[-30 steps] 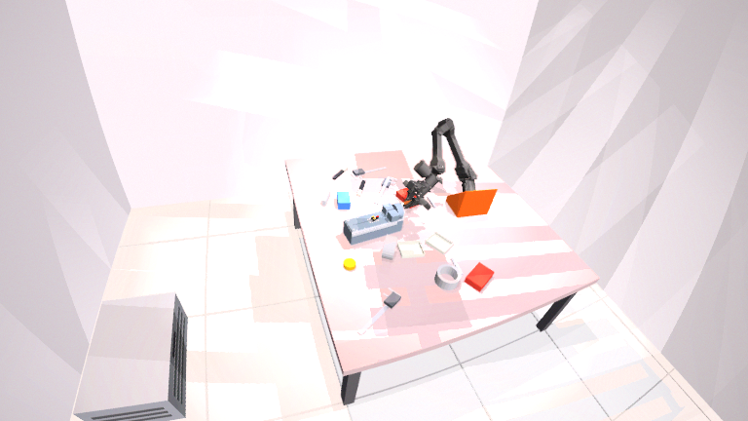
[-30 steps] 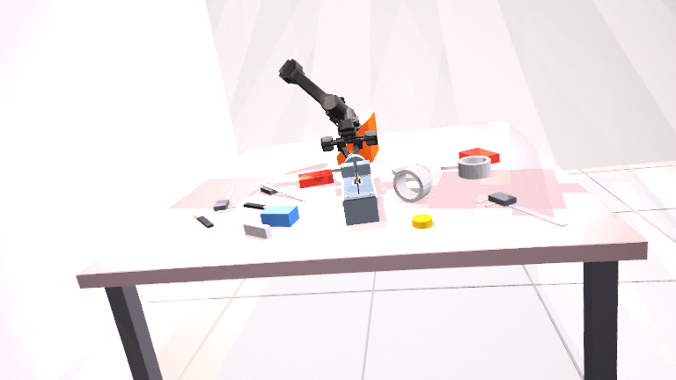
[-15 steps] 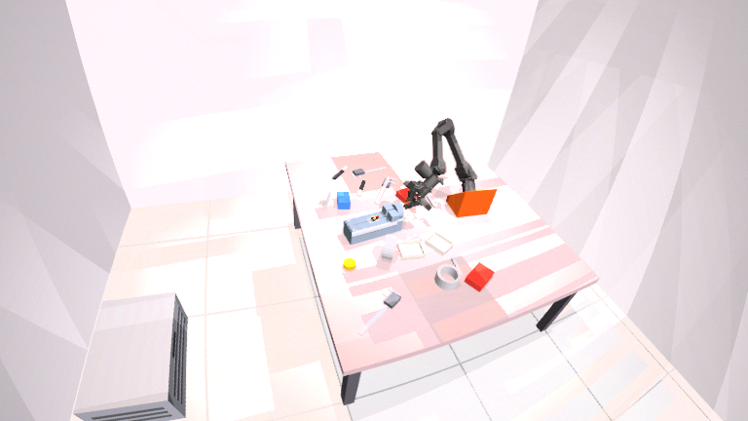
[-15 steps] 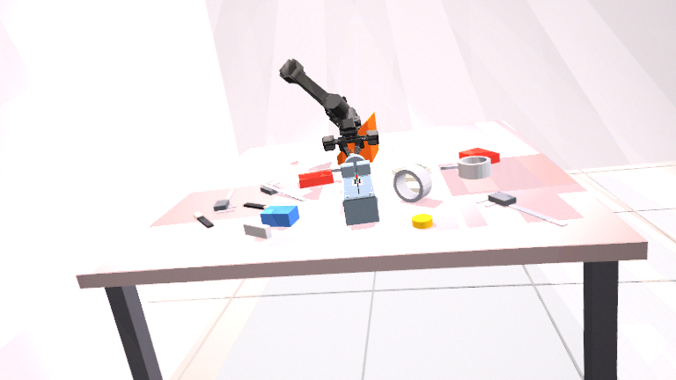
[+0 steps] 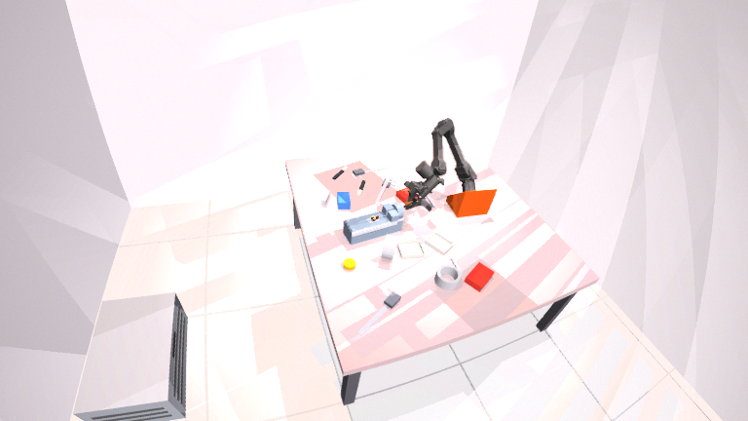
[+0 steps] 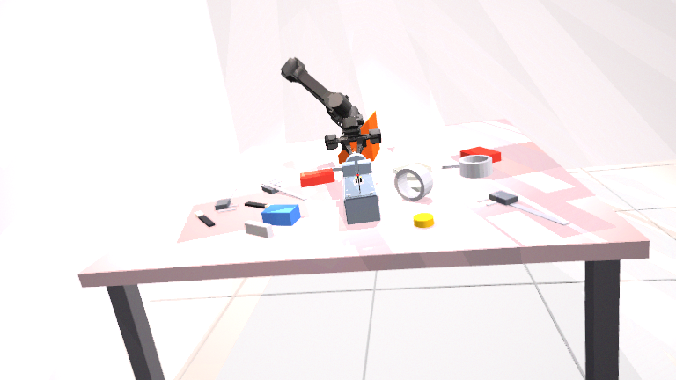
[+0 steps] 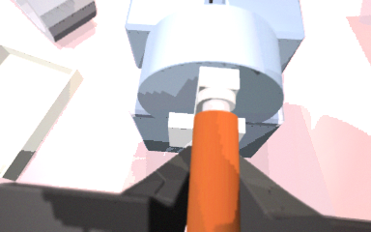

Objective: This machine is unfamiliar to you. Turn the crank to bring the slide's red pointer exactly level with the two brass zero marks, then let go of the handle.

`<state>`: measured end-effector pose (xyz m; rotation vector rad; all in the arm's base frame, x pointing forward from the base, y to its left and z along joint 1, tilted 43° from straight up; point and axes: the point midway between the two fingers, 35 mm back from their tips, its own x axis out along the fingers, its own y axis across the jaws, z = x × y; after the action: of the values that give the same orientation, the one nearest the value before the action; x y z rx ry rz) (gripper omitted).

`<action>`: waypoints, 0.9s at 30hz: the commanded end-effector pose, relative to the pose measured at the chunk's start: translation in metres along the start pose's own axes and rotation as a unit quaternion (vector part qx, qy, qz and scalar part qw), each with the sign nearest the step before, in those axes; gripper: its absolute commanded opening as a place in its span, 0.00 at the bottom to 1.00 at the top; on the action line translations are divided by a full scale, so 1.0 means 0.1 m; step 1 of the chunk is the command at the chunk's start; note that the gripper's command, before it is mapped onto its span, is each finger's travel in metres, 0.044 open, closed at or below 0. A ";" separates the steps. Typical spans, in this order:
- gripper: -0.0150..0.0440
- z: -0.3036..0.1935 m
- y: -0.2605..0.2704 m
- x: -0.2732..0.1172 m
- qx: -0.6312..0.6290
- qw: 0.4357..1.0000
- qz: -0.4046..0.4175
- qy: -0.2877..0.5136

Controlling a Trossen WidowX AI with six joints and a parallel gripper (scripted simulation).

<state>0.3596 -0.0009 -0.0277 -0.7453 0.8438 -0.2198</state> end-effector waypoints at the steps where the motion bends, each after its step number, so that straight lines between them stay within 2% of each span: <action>1: 0.25 0.00 0.09 0.00 -0.007 1.000 0.012 -0.002; 15: 0.25 0.00 0.02 0.00 0.000 1.000 0.000 0.000; 27: 0.79 0.00 0.02 0.00 0.000 1.000 0.000 0.000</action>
<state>0.3594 0.0004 -0.0291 -0.7453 0.8430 -0.2195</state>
